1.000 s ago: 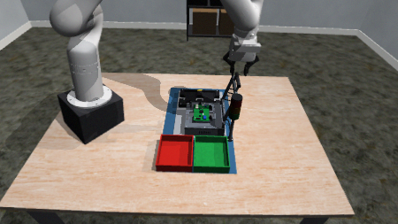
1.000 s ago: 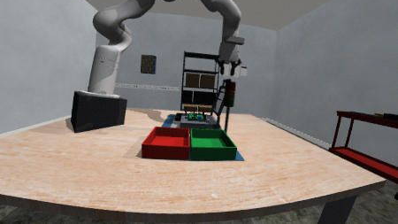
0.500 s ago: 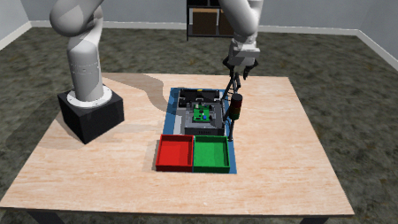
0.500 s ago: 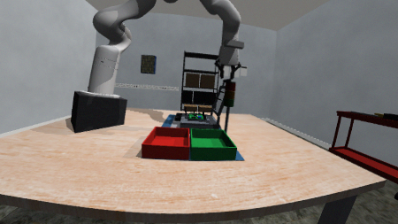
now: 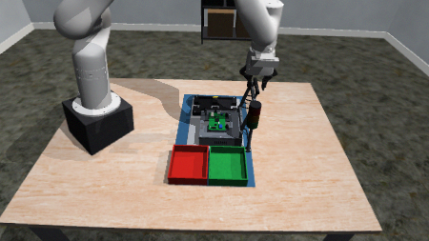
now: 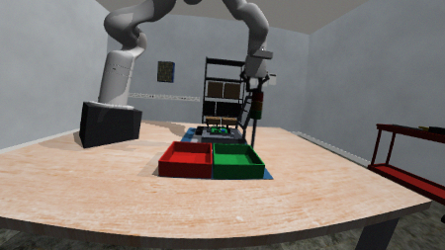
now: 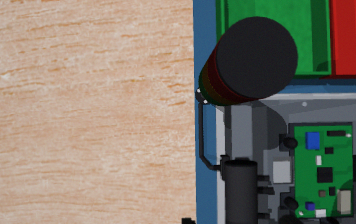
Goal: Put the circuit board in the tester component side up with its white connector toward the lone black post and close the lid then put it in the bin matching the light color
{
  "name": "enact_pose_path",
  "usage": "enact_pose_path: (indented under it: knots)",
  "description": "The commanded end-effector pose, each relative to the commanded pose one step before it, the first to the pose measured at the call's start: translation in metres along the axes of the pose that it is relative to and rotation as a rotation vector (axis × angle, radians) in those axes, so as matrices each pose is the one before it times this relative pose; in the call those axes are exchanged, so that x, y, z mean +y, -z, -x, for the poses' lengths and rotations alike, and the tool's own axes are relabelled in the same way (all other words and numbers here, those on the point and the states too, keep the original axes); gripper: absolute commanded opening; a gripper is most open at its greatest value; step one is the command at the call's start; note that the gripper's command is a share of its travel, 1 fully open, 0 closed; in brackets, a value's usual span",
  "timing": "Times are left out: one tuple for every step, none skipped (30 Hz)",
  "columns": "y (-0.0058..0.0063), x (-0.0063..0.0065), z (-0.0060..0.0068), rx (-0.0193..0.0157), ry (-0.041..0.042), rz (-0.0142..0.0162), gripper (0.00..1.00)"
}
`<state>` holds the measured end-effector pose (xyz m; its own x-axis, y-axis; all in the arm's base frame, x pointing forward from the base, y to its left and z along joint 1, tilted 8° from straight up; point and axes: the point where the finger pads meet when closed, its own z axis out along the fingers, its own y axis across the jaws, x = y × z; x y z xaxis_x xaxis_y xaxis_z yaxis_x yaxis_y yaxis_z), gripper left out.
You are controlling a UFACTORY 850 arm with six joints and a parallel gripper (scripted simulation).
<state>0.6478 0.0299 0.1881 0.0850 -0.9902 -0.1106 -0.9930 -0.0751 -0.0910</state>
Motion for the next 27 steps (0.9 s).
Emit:
enact_pose_path:
  knots:
    - [0.00051, -0.00095, -0.00003, 0.00018, 0.00018, -0.00228, 0.52]
    - [0.0, 0.0, 0.0, 0.0, 0.0, 0.0, 0.52]
    - [0.0, 0.0, 0.0, 0.0, 0.0, 0.0, 0.52]
    - [0.0, 0.0, 0.0, 0.0, 0.0, 0.0, 0.0]
    - [0.0, 0.0, 0.0, 0.0, 0.0, 0.0, 0.0]
    - [0.0, 0.0, 0.0, 0.0, 0.0, 0.0, 0.0]
    - [0.0, 0.0, 0.0, 0.0, 0.0, 0.0, 0.0]
    - [0.0, 0.0, 0.0, 0.0, 0.0, 0.0, 0.0]
    - [0.0, 0.0, 0.0, 0.0, 0.0, 0.0, 0.0]
    - [0.0, 0.0, 0.0, 0.0, 0.0, 0.0, 0.0]
    - [0.0, 0.0, 0.0, 0.0, 0.0, 0.0, 0.0]
    - [0.0, 0.0, 0.0, 0.0, 0.0, 0.0, 0.0]
    - [0.0, 0.0, 0.0, 0.0, 0.0, 0.0, 0.0]
    - [0.0, 0.0, 0.0, 0.0, 0.0, 0.0, 0.0]
    - [0.0, 0.0, 0.0, 0.0, 0.0, 0.0, 0.0]
    - [0.0, 0.0, 0.0, 0.0, 0.0, 0.0, 0.0]
    - [0.0, 0.0, 0.0, 0.0, 0.0, 0.0, 0.0]
    - [0.0, 0.0, 0.0, 0.0, 0.0, 0.0, 0.0]
    - [0.0, 0.0, 0.0, 0.0, 0.0, 0.0, 0.0]
    - [0.0, 0.0, 0.0, 0.0, 0.0, 0.0, 0.0]
    - [0.0, 0.0, 0.0, 0.0, 0.0, 0.0, 0.0]
    - [0.0, 0.0, 0.0, 0.0, 0.0, 0.0, 0.0]
    - [0.0, 0.0, 0.0, 0.0, 0.0, 0.0, 0.0]
    - [0.0, 0.0, 0.0, 0.0, 0.0, 0.0, 0.0]
    - [0.0, 0.0, 0.0, 0.0, 0.0, 0.0, 0.0]
    - [0.0, 0.0, 0.0, 0.0, 0.0, 0.0, 0.0]
    - [0.0, 0.0, 0.0, 0.0, 0.0, 0.0, 0.0]
